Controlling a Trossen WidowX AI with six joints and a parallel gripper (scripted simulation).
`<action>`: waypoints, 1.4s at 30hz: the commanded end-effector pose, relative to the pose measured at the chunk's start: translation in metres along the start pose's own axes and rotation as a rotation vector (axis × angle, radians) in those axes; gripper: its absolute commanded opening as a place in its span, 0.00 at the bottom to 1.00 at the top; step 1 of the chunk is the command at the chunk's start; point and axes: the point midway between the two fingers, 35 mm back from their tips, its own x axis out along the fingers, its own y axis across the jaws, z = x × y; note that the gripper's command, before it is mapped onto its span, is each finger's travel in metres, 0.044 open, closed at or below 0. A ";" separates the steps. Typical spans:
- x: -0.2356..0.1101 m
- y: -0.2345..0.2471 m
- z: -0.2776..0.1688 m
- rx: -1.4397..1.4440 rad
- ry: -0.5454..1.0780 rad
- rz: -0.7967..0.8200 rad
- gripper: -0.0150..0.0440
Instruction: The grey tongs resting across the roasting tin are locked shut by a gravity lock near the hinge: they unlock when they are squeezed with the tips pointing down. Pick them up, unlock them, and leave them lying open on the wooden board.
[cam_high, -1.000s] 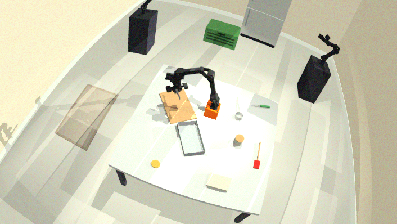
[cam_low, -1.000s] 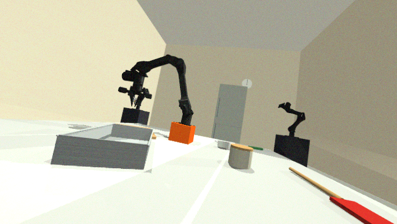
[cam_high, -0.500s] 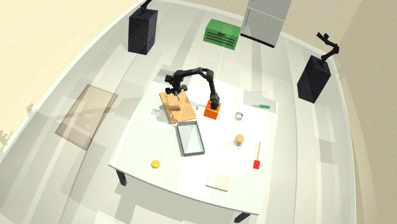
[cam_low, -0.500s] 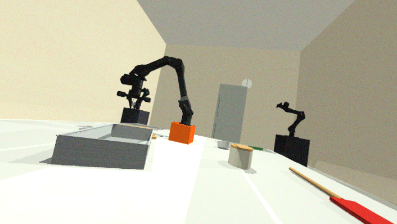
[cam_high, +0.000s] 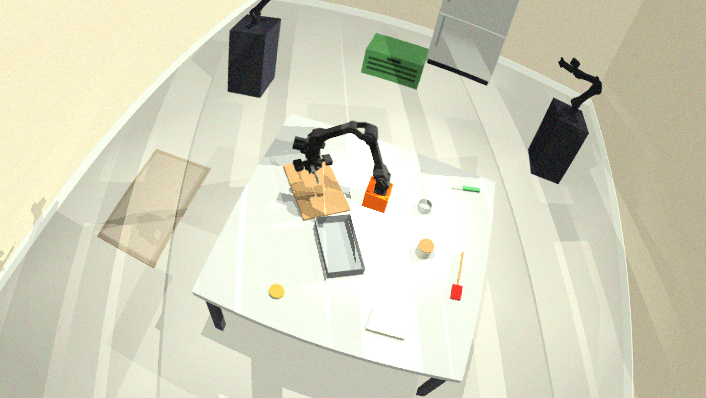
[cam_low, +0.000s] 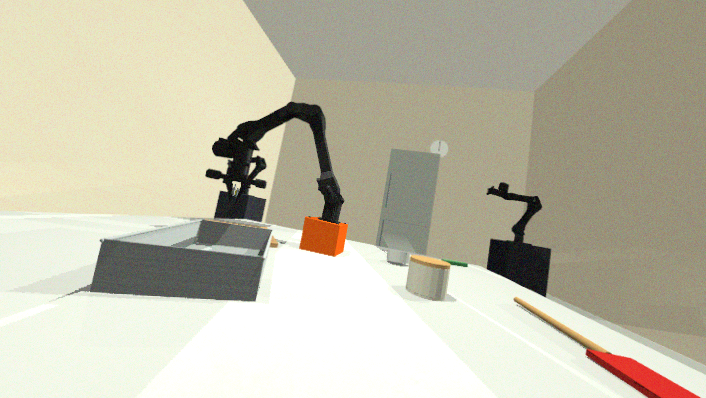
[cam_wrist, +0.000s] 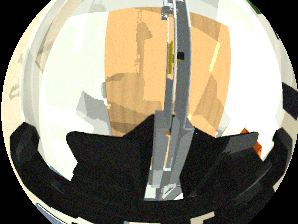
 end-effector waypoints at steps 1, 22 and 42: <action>0.005 0.001 0.000 -0.003 0.001 0.004 0.00; 0.039 -0.002 -0.002 -0.003 0.001 0.004 0.00; 0.056 -0.005 -0.003 -0.003 0.002 -0.003 0.27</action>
